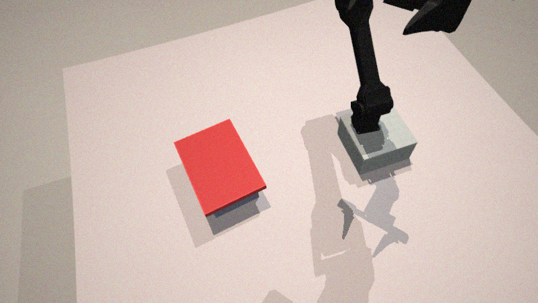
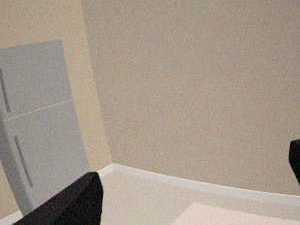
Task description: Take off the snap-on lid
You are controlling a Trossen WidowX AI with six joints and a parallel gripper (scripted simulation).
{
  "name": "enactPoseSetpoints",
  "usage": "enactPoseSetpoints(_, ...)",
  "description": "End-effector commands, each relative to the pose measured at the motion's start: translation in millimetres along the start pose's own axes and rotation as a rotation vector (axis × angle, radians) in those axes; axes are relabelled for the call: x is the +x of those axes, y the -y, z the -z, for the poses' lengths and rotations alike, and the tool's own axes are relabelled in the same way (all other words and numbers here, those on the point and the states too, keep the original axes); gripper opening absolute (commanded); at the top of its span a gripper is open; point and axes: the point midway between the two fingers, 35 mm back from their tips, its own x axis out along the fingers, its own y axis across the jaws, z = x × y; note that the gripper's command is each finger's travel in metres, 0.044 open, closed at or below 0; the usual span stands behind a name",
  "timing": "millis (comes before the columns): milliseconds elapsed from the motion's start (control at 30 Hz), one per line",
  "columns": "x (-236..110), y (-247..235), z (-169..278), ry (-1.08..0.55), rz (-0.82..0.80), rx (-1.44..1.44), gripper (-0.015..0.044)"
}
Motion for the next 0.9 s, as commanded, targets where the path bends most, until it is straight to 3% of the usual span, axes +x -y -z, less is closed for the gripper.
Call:
enactPoseSetpoints(0, 1, 0, 1, -0.002, 0.002, 0.002, 0.0374)
enactPoseSetpoints(200, 33, -1, 44, -0.074, 0.090, 0.085, 0.0235)
enactPoseSetpoints(600, 83, 59, 153, -0.250, 0.333, 0.380, 0.0235)
enactPoseSetpoints(867, 82, 120, 223, -0.327, 0.529, 0.655, 0.0235)
